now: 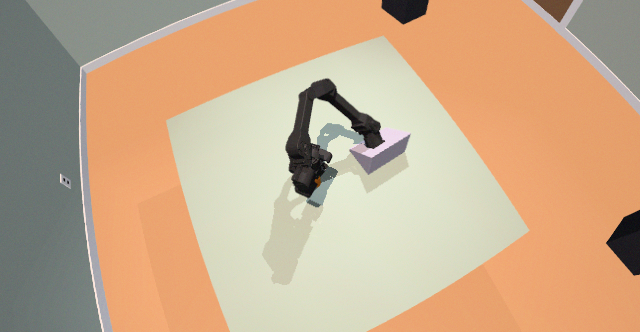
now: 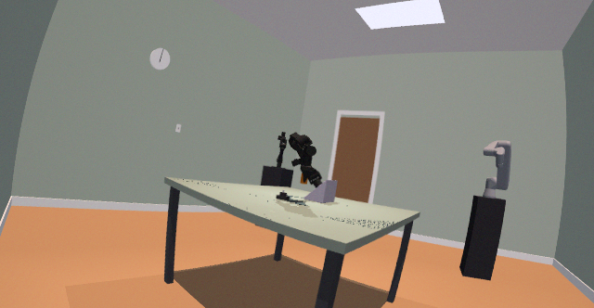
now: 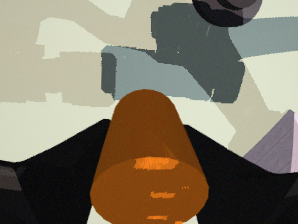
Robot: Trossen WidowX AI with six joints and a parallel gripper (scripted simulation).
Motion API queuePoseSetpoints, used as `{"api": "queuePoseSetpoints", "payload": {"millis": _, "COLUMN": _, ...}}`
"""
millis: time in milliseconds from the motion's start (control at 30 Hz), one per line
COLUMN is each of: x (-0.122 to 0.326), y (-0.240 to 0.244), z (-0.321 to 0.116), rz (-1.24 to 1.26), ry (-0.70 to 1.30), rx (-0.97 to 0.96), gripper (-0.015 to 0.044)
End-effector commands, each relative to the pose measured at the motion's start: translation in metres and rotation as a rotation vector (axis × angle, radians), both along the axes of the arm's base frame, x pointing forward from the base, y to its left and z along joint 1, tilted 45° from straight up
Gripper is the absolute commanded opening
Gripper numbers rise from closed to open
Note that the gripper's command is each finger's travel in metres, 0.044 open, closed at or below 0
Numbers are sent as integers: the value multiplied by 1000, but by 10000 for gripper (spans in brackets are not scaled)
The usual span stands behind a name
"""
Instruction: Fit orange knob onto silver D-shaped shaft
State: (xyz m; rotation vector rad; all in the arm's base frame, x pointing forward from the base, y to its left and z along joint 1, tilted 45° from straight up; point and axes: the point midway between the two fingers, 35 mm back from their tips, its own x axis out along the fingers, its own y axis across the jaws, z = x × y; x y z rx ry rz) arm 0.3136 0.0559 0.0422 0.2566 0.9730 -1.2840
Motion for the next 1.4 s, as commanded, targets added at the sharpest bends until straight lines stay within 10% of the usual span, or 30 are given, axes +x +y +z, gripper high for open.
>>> {"api": "queuePoseSetpoints", "payload": {"millis": 0, "x": 2, "y": -8, "z": 9, "rz": 10, "ry": -13, "rx": 3, "gripper": 0}}
{"api": "queuePoseSetpoints", "payload": {"millis": 1367, "x": -25, "y": -124, "z": 69, "rz": 4, "ry": -12, "rx": -27, "gripper": 0}}
